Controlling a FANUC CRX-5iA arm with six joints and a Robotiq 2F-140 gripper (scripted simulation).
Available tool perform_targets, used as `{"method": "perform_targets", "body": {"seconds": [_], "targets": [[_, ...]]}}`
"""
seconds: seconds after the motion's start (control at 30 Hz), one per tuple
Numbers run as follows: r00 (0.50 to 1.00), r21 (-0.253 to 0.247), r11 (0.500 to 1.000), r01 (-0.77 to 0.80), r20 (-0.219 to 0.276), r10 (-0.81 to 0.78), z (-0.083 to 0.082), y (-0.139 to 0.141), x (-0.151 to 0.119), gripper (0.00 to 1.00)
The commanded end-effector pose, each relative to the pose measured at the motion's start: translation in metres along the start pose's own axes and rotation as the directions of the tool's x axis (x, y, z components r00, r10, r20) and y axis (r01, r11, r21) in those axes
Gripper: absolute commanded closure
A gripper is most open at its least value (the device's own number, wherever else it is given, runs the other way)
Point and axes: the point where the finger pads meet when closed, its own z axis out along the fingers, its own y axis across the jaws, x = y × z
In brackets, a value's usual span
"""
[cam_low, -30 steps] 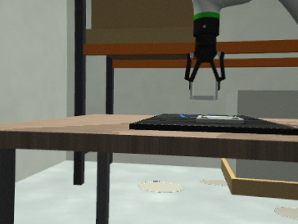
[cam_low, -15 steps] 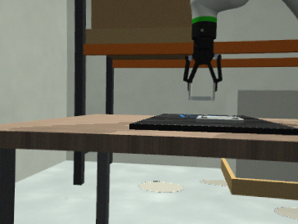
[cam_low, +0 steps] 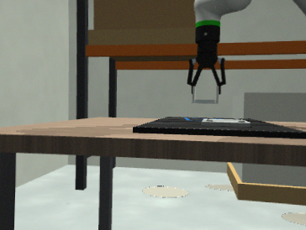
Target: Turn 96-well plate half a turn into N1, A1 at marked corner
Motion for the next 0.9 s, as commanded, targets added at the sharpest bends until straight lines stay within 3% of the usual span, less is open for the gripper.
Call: {"method": "perform_targets", "body": {"seconds": [0.0,0.87], "targets": [[0.996,0.000,0.996,-0.095,0.000,0.095,-0.0001,0.0005,-0.0008,1.00],[0.993,0.000,0.993,-0.117,0.000,0.117,-0.0001,0.0005,-0.0008,1.00]]}}
